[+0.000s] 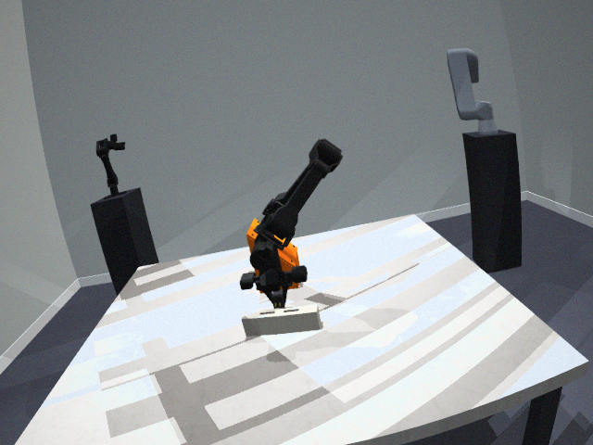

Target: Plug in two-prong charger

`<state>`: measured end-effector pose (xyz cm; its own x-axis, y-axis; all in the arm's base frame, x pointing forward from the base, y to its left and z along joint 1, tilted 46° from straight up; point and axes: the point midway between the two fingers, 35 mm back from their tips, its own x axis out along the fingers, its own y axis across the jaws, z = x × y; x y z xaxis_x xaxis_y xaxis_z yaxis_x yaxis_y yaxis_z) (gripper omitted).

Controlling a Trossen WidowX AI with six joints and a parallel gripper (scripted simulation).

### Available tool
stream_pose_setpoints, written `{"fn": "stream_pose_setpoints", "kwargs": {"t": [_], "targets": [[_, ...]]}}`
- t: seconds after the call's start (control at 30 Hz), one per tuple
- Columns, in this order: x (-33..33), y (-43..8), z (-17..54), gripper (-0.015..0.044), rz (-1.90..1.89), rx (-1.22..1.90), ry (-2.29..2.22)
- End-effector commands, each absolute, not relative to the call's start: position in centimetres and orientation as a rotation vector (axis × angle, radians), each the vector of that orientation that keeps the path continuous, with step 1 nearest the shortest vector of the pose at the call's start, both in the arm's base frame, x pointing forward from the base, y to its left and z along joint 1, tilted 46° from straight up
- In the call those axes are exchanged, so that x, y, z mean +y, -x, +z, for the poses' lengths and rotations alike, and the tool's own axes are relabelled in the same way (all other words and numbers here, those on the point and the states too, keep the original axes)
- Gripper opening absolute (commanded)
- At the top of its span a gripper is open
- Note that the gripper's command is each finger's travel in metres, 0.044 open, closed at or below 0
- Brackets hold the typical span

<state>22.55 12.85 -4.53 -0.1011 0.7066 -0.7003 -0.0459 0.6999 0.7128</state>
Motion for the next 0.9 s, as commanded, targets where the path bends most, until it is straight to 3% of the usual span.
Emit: {"fn": "stream_pose_setpoints", "kwargs": {"t": [0.0,0.87], "targets": [[12.9,-23.0,-4.8,0.0000,0.687,1.565,-0.570],[12.8,-25.9,-5.5,0.0000,0.671,1.571,-0.588]]}}
